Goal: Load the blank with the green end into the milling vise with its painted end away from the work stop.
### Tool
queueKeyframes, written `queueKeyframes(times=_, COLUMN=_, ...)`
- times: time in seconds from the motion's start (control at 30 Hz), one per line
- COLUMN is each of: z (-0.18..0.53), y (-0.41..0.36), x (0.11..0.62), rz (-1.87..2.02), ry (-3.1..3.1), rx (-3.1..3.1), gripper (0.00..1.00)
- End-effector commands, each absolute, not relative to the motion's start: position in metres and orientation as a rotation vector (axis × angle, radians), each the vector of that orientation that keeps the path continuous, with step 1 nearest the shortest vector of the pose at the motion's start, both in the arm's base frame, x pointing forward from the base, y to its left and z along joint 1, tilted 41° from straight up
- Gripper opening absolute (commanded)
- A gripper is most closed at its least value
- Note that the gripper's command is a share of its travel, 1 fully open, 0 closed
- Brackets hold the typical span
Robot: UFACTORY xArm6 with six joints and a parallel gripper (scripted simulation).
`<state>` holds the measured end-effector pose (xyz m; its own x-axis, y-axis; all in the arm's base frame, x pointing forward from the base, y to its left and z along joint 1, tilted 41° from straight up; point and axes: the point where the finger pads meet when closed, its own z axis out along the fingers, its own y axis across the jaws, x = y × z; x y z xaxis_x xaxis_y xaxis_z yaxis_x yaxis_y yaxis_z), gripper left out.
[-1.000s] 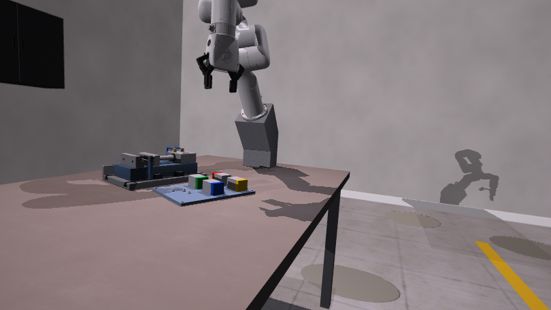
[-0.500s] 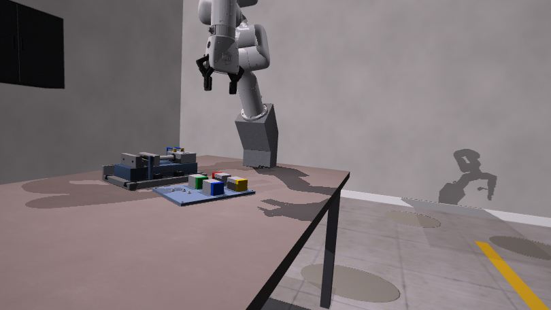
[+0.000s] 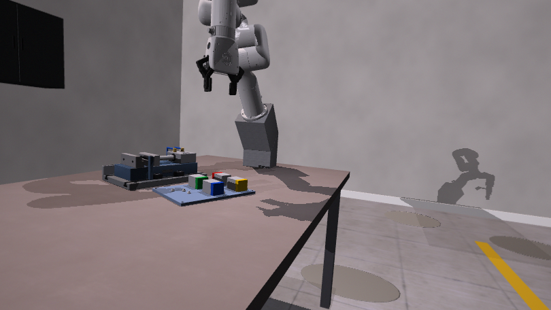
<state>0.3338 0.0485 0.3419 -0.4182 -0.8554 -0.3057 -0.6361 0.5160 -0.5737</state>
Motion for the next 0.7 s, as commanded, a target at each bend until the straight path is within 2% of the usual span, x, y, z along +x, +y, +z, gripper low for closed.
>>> queueKeyframes(times=0.0, z=0.3435, y=0.0487, x=0.3342, rz=-0.504, ry=2.186, rx=-1.21, gripper=1.0)
queueKeyframes(times=0.37, z=0.3408, y=0.0484, x=0.3371, rz=-0.597, ry=2.057, rx=-1.47, gripper=1.0)
queueKeyframes(times=0.67, z=0.3411, y=0.0484, x=0.3368, rz=-0.578, ry=2.091, rx=-1.408, gripper=1.0)
